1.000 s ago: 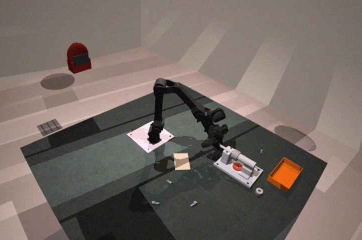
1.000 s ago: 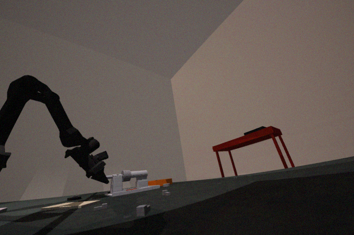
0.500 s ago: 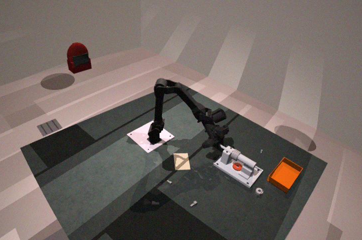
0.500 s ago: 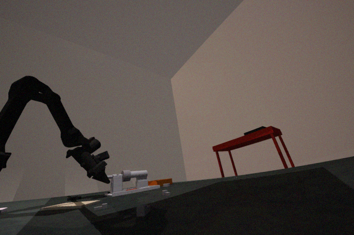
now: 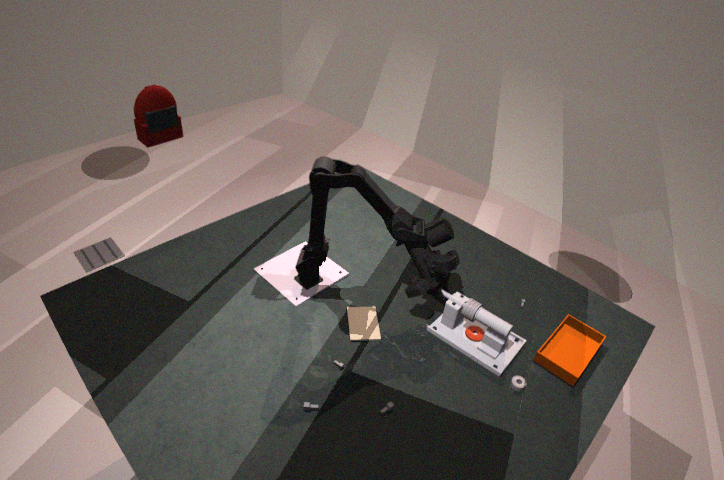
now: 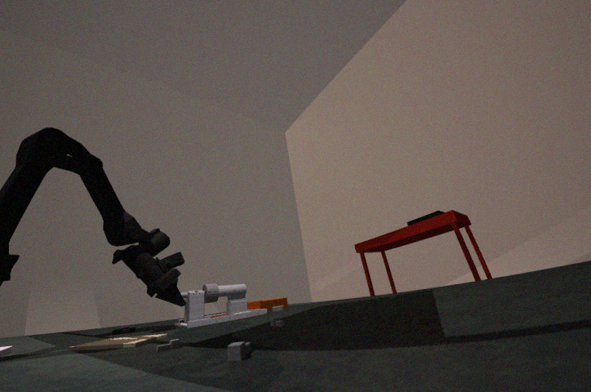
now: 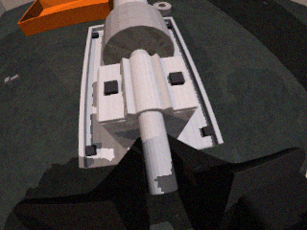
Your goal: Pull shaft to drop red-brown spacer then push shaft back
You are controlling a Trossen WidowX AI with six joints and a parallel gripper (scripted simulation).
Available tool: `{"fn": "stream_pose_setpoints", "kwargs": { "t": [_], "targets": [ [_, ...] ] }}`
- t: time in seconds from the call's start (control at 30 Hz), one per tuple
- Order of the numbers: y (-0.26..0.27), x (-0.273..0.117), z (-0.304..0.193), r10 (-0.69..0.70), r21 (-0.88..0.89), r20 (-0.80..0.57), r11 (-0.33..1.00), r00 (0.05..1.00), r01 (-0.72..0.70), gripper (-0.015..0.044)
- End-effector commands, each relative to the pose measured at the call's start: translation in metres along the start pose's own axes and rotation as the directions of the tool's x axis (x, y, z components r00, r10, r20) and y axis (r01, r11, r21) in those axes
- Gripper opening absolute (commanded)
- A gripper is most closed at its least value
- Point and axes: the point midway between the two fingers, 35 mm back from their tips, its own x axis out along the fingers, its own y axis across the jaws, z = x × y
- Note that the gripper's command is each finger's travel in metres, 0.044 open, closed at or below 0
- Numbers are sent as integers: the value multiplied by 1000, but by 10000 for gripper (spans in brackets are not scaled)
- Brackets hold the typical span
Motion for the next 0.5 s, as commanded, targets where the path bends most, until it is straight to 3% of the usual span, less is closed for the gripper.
{"fn": "stream_pose_setpoints", "kwargs": {
  "t": [0.0,0.4,0.47],
  "targets": [
    [-1,1,4,-2,2,6,1000,1000,2,0],
    [-1,2,5,-2,2,6,1000,1000,2,0],
    [0,1,0,-1,-2,-3,1000,1000,1,53]
  ]
}}
